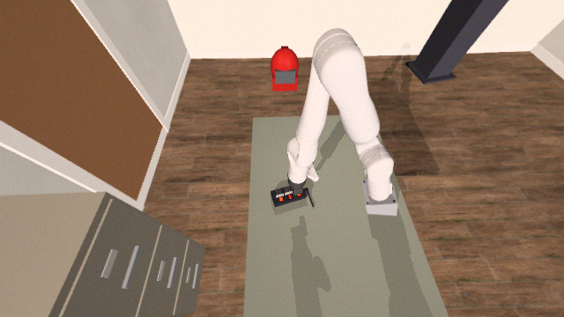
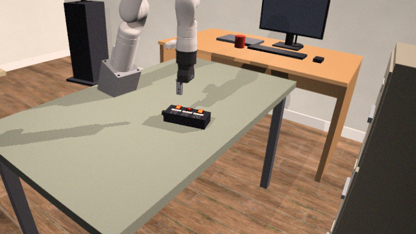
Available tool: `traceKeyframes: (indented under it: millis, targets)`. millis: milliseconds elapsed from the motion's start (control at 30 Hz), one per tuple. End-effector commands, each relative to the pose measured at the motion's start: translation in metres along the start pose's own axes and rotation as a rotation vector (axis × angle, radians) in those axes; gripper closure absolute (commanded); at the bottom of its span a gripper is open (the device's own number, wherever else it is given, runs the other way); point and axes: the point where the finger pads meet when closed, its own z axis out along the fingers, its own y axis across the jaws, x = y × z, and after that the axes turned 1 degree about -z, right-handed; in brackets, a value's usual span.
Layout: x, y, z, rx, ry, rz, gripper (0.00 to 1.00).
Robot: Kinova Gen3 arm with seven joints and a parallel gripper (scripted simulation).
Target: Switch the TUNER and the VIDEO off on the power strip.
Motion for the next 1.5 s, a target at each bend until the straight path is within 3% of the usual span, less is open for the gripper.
traceKeyframes:
  millis: [0,767,1467]
  targets:
    - [0.001,-0.001,-0.001,0.002,0.001,-0.002,1.00]
    - [0.002,0.000,0.005,0.004,0.002,-0.003,1.00]
    - [0.001,0.001,0.029,0.000,-0.005,-0.004,1.00]
